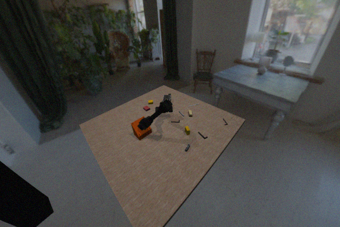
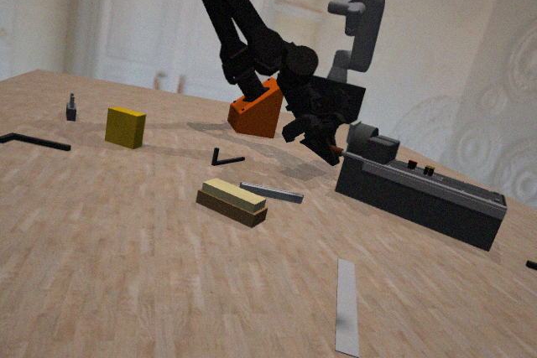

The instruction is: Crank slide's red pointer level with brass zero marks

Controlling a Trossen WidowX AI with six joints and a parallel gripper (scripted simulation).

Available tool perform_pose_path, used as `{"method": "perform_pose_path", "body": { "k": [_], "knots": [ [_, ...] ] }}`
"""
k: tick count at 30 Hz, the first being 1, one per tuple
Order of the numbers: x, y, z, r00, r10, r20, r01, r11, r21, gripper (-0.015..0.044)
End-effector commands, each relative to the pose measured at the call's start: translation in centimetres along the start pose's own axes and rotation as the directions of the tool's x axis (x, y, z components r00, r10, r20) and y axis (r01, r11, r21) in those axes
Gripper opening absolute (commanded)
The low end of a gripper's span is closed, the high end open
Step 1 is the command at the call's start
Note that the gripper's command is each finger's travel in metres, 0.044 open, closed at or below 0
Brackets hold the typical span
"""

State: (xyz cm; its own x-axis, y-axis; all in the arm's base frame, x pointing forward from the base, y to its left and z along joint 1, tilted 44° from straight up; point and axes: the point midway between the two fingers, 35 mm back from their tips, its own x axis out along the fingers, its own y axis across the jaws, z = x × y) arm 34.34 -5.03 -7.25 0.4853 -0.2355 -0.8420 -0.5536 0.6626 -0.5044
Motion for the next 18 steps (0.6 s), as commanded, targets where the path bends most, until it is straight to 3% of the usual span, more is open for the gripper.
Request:
{"method": "perform_pose_path", "body": {
  "k": [1,18],
  "knots": [
    [0.1,-0.92,-0.12,1.0,-0.02,-0.007,0.02,1.0,0.012,0.0],
    [0.07,-1.09,-0.09,1.0,-0.02,-0.007,0.02,1.0,0.012,0.0]
  ]
}}
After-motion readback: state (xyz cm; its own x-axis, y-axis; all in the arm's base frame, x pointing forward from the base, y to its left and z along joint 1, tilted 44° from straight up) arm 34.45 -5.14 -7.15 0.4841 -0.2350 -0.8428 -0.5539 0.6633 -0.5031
